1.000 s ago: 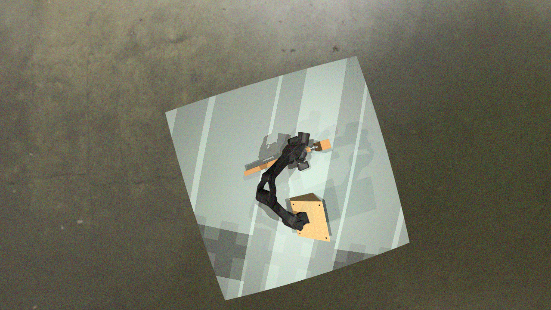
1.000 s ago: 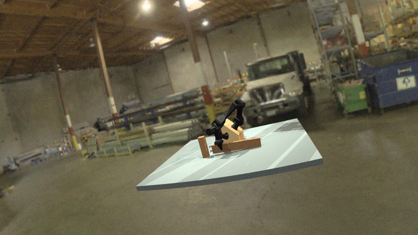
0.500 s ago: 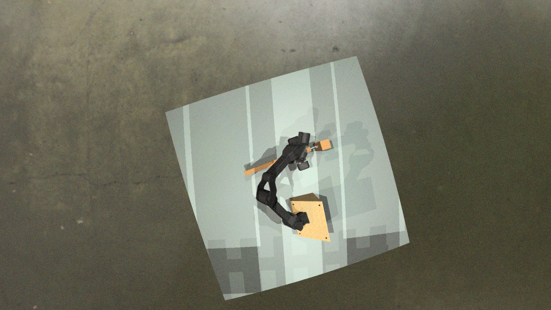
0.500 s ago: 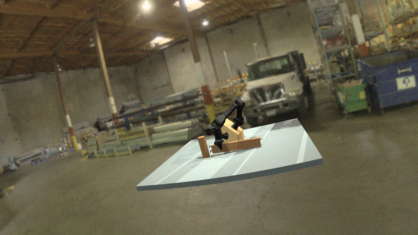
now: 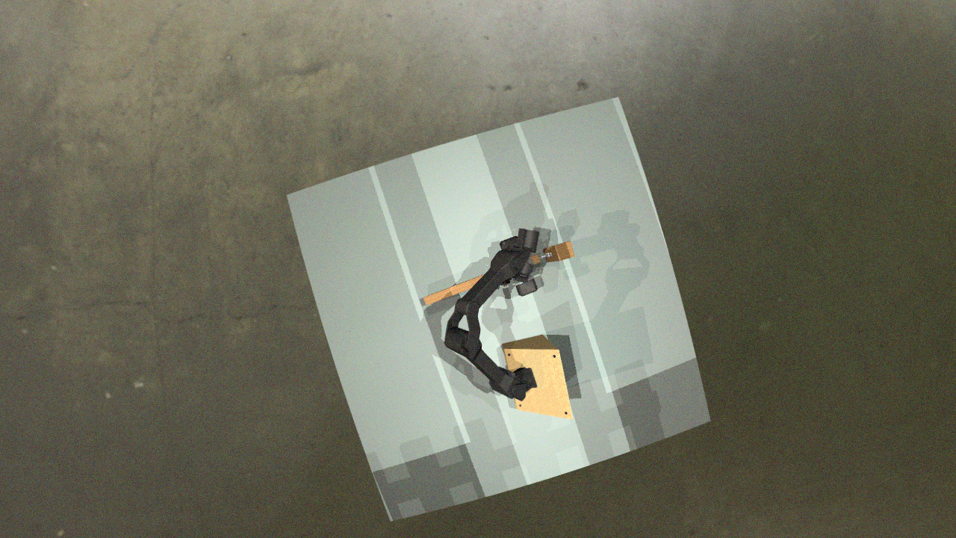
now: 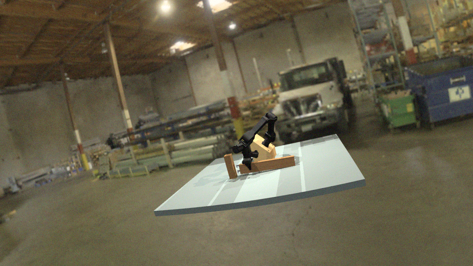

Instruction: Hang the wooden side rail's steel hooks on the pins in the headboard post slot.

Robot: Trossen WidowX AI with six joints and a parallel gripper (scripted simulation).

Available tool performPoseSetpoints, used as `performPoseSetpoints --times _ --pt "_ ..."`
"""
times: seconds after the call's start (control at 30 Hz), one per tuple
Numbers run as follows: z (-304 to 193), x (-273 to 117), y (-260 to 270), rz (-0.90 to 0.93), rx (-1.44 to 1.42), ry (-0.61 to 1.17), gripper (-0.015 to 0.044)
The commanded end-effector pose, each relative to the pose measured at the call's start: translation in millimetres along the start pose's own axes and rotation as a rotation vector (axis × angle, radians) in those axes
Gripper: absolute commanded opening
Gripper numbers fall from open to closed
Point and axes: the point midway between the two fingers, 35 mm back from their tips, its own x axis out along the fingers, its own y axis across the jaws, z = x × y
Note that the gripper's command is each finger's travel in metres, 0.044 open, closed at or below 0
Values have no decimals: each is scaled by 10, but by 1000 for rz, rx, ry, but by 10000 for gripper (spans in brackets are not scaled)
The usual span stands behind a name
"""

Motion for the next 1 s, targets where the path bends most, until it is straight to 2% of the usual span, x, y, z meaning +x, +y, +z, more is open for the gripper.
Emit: performPoseSetpoints --times 0.0,0.97 --pt "-41 -43 -11 -9 1 8 0" --pt "-72 -37 -3 -9 1 8 0"
